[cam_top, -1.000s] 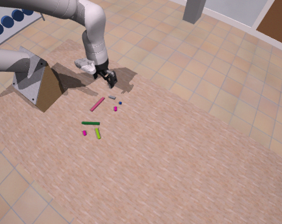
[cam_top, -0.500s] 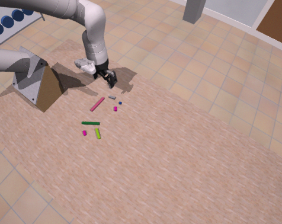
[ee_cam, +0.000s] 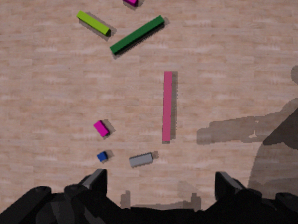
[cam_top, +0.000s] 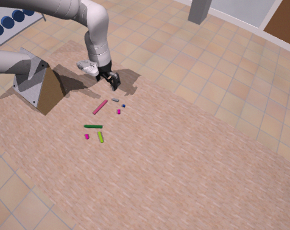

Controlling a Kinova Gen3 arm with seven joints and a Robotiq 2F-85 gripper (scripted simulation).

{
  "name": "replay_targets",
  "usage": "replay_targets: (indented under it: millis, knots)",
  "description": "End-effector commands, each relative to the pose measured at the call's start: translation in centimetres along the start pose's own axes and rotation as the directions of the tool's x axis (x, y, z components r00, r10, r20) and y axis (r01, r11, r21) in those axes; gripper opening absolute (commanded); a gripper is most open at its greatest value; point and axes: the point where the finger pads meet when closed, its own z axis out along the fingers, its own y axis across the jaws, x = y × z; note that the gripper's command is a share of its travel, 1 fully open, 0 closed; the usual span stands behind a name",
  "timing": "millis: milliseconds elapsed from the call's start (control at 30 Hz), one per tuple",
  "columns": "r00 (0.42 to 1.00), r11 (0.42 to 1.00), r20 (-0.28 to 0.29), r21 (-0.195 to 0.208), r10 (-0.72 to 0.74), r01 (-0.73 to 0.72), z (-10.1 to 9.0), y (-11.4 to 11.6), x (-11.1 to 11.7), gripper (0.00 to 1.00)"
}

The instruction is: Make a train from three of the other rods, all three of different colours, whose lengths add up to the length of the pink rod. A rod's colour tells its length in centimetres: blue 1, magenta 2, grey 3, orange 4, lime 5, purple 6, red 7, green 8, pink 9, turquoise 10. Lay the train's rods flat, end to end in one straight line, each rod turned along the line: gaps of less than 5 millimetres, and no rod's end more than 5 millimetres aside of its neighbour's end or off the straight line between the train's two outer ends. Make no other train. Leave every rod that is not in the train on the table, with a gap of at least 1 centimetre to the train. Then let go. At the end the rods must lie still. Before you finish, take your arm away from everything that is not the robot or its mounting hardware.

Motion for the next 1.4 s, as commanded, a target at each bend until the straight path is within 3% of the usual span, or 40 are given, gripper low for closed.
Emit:
replay_targets:
  millis: [0, 1167, 1267, 1367]
  knots:
    - [1.000, 1.000, 0.010, 0.006, -0.015, 0.015, 0.0, -0.3, -0.3, 1.00]
    - [1.000, 1.000, 0.010, 0.006, -0.015, 0.014, 0.0, -0.3, -0.3, 1.00]
    - [1.000, 1.000, 0.012, 0.006, 0.021, -0.021, 0.1, -0.7, 0.2, 1.00]
    - [0.988, 0.988, 0.011, -0.001, 0.151, -0.151, 0.8, -2.0, 1.9, 1.00]
